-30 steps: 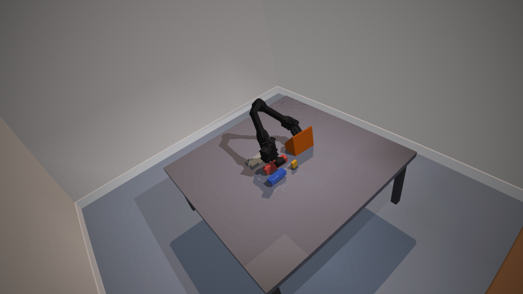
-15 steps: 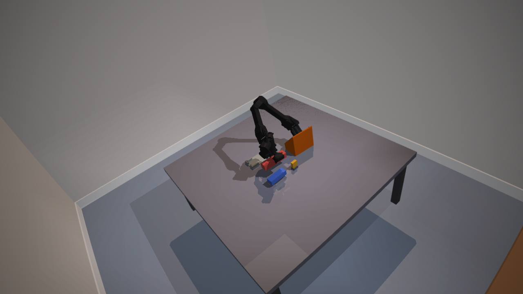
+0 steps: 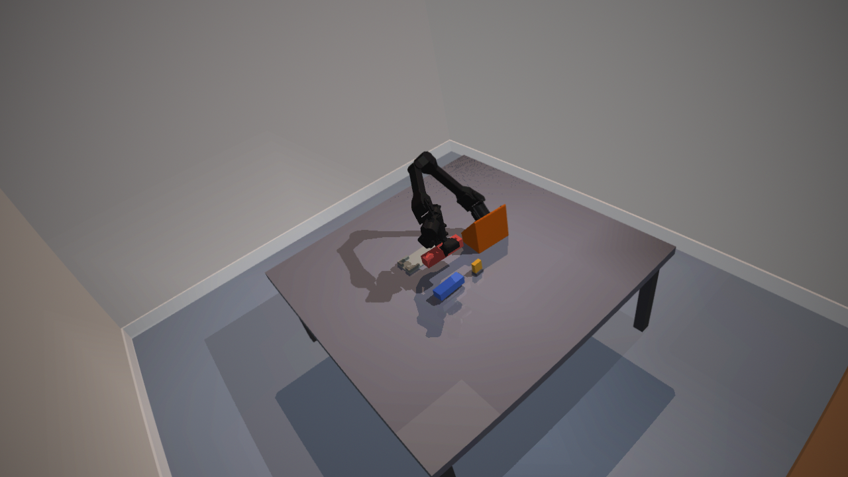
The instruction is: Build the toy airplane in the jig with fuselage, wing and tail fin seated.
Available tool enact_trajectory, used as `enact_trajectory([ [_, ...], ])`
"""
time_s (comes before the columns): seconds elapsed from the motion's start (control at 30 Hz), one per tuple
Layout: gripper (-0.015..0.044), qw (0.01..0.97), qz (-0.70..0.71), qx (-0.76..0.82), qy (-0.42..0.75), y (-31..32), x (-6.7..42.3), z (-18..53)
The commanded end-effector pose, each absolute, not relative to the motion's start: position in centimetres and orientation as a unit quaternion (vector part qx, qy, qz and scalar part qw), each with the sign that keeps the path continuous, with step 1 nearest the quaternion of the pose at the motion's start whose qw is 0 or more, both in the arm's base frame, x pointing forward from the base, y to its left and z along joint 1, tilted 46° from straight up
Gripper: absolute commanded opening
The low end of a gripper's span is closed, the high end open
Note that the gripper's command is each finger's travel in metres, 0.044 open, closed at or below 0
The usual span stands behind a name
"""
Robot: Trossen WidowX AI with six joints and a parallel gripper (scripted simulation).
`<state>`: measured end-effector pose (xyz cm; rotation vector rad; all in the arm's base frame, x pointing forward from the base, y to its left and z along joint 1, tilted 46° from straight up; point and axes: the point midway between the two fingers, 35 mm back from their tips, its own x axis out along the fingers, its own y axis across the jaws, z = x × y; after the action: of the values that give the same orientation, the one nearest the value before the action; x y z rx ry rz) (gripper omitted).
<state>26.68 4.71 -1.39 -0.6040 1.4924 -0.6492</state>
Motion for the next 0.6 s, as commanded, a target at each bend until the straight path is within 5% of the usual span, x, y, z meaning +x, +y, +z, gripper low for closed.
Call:
enact_trajectory([
  [0.0,0.0,0.649,-0.286,-0.262,0.654,5.9,26.6,-0.2],
  [0.57,0.0,0.65,-0.276,-0.263,0.658,3.9,27.1,1.8],
])
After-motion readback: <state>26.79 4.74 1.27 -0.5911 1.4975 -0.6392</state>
